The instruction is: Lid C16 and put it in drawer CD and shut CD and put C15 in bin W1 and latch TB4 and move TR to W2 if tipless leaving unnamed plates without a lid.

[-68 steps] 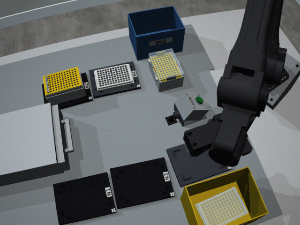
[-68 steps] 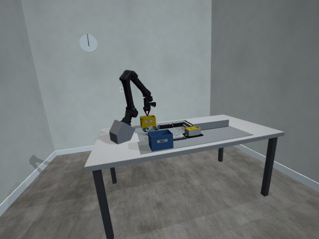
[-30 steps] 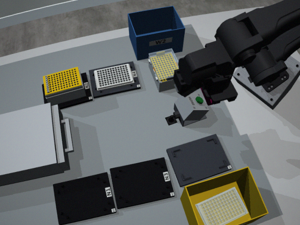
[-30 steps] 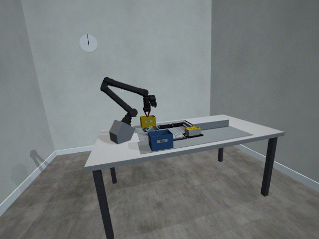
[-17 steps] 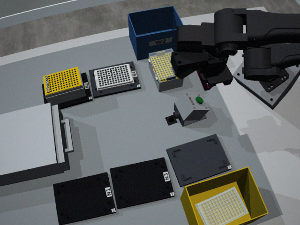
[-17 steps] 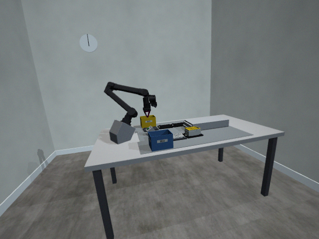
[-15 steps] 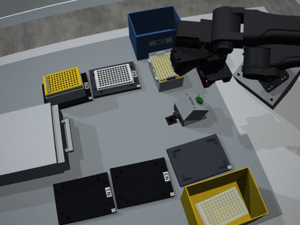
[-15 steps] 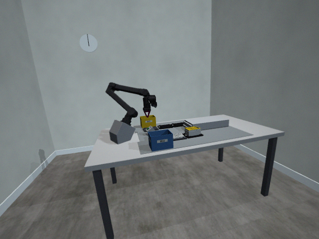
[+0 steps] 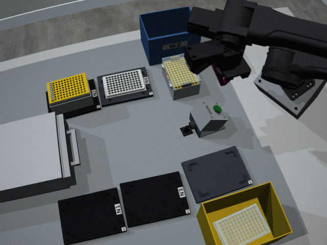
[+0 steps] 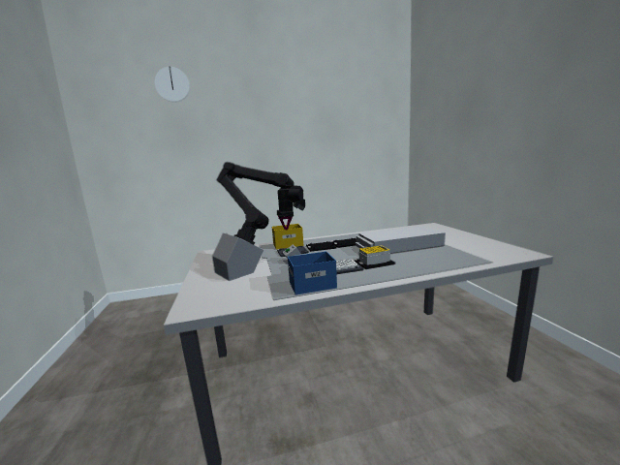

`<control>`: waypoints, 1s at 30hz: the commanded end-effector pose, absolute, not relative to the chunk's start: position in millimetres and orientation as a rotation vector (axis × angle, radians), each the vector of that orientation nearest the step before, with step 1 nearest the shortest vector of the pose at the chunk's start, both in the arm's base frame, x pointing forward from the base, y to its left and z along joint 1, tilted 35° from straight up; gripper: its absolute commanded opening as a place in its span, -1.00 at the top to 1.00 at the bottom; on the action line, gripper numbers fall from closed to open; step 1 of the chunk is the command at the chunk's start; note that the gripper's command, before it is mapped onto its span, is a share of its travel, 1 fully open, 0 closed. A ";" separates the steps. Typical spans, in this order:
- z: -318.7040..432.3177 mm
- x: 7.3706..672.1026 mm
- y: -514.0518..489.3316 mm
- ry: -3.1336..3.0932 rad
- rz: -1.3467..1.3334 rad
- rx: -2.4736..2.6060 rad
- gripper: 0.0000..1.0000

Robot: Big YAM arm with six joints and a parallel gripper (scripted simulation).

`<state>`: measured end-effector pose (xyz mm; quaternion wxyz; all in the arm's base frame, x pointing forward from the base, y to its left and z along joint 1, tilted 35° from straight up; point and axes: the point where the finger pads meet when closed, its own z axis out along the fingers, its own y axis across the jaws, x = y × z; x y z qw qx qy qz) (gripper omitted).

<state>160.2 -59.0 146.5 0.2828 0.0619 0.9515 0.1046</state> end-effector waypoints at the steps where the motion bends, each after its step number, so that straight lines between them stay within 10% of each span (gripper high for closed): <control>1: 159.9 163.8 -63.2 2.527 0.237 0.117 1.00; 30: 99.7 195.5 -49.0 2.542 0.268 0.128 1.00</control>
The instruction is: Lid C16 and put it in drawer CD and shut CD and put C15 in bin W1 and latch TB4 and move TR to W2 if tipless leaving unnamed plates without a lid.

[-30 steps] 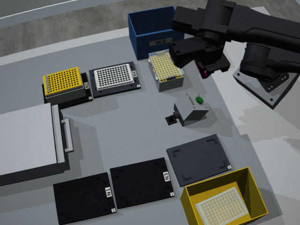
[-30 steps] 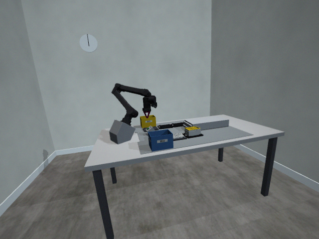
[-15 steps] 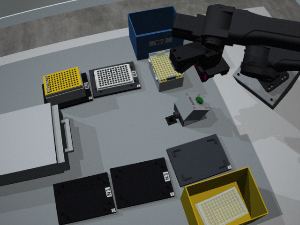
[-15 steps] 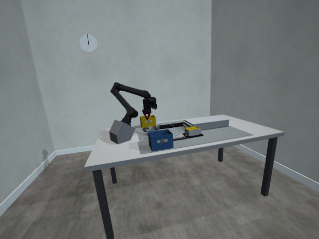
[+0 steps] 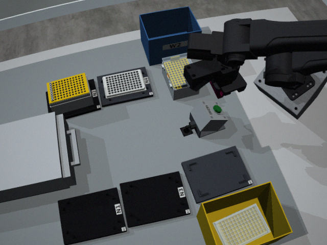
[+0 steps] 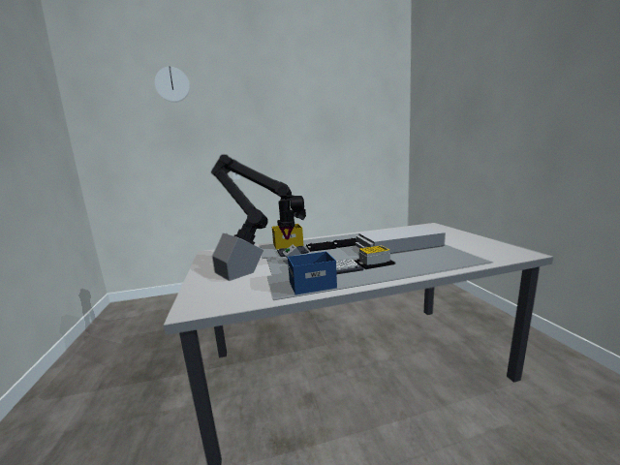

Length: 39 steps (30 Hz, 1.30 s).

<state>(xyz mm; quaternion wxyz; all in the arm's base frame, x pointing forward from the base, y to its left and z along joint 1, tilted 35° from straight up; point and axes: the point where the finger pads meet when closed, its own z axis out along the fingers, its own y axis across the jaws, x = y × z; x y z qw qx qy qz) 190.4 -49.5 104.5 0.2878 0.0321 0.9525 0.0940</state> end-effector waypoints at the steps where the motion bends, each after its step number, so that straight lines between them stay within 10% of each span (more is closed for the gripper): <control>1: 97.5 196.9 -48.5 2.542 0.268 0.128 1.00; 39: 65.9 217.7 -41.5 2.542 0.270 0.129 1.00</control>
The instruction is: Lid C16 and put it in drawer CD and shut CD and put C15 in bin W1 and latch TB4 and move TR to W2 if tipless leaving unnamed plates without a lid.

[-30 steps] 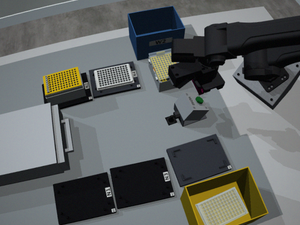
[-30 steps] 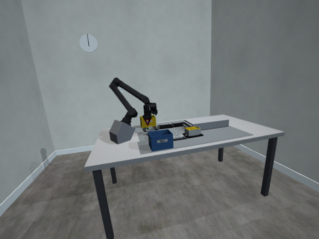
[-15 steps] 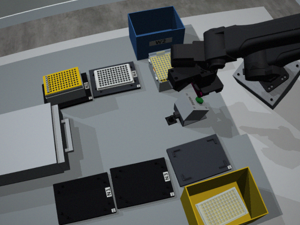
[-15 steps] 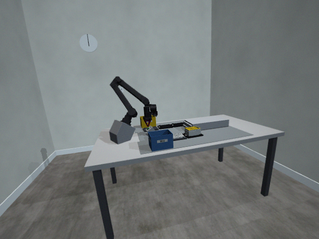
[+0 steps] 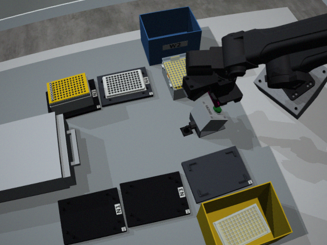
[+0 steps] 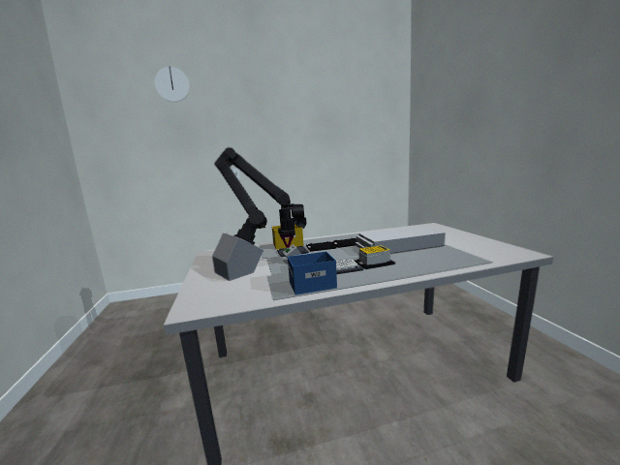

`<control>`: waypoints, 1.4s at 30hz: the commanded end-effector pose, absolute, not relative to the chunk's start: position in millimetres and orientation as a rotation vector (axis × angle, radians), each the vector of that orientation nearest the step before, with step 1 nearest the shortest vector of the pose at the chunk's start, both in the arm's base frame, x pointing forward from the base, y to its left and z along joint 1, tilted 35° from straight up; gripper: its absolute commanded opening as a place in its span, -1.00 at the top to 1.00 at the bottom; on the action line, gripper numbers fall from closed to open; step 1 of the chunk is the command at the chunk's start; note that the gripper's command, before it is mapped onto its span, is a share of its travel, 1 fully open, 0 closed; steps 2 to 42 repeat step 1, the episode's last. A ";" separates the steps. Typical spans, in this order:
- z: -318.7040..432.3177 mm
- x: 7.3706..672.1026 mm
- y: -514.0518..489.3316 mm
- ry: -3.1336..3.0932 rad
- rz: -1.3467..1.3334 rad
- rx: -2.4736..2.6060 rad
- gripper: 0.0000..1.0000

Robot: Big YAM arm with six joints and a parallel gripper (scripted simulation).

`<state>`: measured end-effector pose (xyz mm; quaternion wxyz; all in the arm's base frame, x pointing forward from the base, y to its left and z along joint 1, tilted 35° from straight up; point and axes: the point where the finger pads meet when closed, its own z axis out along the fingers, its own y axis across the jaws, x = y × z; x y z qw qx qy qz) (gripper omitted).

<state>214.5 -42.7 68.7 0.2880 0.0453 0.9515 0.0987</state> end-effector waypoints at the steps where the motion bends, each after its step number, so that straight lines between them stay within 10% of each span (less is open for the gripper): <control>1: 65.4 218.1 -41.4 2.542 0.270 0.129 1.00; 42: 65.4 218.1 -41.4 2.542 0.270 0.129 1.00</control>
